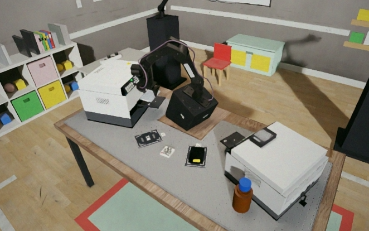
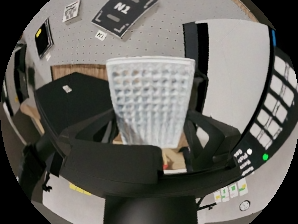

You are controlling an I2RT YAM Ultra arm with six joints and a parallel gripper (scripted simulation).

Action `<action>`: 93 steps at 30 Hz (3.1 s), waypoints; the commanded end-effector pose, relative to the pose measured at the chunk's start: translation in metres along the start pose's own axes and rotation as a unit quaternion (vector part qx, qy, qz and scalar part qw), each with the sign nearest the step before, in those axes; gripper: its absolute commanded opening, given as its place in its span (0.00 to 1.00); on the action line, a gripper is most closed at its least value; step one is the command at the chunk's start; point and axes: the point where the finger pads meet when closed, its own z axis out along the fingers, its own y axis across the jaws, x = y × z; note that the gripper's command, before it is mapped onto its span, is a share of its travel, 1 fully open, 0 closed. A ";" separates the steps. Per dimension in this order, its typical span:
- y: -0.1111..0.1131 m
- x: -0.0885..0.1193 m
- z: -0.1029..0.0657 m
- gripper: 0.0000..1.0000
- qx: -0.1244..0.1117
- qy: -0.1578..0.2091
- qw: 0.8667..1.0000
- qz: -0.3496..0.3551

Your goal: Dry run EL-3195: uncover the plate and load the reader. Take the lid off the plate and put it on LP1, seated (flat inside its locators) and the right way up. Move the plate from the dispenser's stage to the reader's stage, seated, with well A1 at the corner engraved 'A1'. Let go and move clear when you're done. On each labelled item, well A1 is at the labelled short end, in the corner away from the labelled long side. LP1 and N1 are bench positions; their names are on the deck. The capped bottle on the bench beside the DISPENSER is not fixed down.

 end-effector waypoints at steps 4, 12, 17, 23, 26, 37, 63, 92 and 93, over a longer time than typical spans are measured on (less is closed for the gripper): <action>-0.012 0.016 -0.007 0.86 -0.001 -0.020 1.000 -0.025; -0.015 0.032 -0.006 0.86 -0.007 -0.029 0.999 -0.037; -0.017 0.046 -0.004 0.86 -0.009 -0.031 0.999 -0.041; -0.018 0.057 -0.003 0.86 -0.012 -0.034 0.998 -0.047; -0.019 0.064 -0.001 0.86 -0.016 -0.048 0.997 -0.061; -0.021 0.078 -0.002 0.86 -0.011 -0.042 0.996 -0.072; -0.021 0.076 0.001 0.86 -0.015 -0.045 0.997 -0.060; -0.028 0.071 0.020 0.86 0.008 -0.044 0.997 -0.061; -0.023 0.072 0.024 0.86 0.002 -0.044 0.997 -0.060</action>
